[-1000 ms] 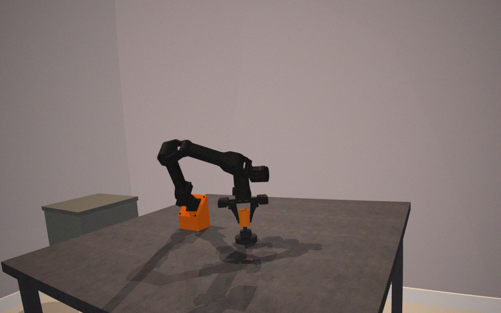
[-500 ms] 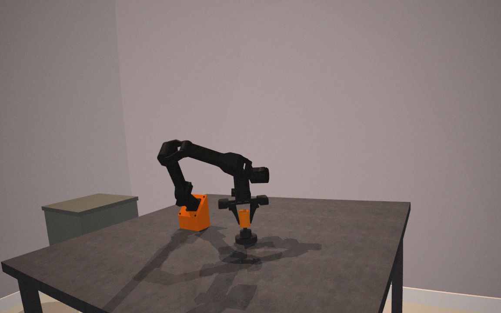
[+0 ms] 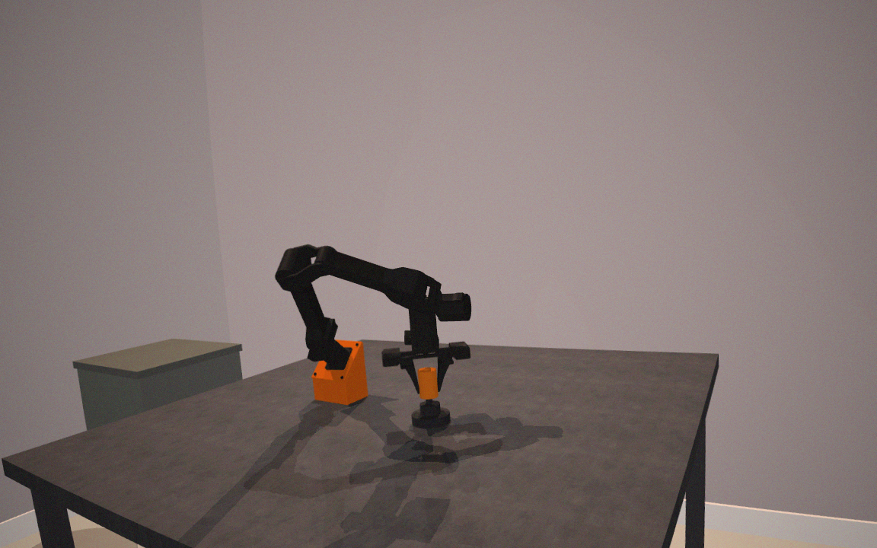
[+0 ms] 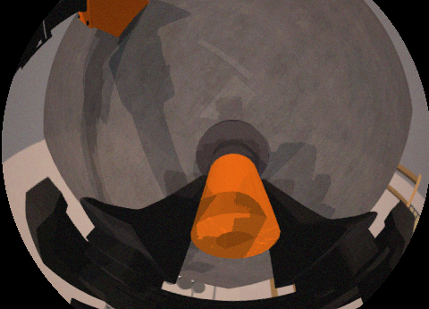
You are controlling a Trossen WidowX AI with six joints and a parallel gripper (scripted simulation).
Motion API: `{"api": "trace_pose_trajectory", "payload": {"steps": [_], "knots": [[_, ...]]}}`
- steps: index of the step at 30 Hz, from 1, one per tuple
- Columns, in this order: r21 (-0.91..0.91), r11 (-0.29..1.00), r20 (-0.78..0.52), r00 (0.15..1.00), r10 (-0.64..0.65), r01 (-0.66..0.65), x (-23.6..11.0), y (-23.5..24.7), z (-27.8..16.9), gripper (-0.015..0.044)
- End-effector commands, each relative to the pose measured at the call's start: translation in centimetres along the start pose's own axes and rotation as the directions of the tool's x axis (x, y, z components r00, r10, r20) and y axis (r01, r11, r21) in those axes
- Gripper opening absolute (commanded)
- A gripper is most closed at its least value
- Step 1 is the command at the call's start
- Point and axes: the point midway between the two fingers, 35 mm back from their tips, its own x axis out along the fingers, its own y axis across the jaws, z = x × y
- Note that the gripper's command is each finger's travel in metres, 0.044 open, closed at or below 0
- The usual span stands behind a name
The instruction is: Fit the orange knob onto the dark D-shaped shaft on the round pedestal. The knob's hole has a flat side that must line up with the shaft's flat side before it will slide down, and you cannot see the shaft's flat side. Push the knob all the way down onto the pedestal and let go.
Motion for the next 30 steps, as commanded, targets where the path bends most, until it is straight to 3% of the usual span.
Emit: {"api": "trace_pose_trajectory", "payload": {"steps": [1,30], "knots": [[0.035,0.999,-0.002,1.0,0.0,0.0,0.03,0.0,-0.02,0.0],[0.031,1.0,-0.002,1.0,0.0,0.0,0.13,0.02,0.08,0.0]]}}
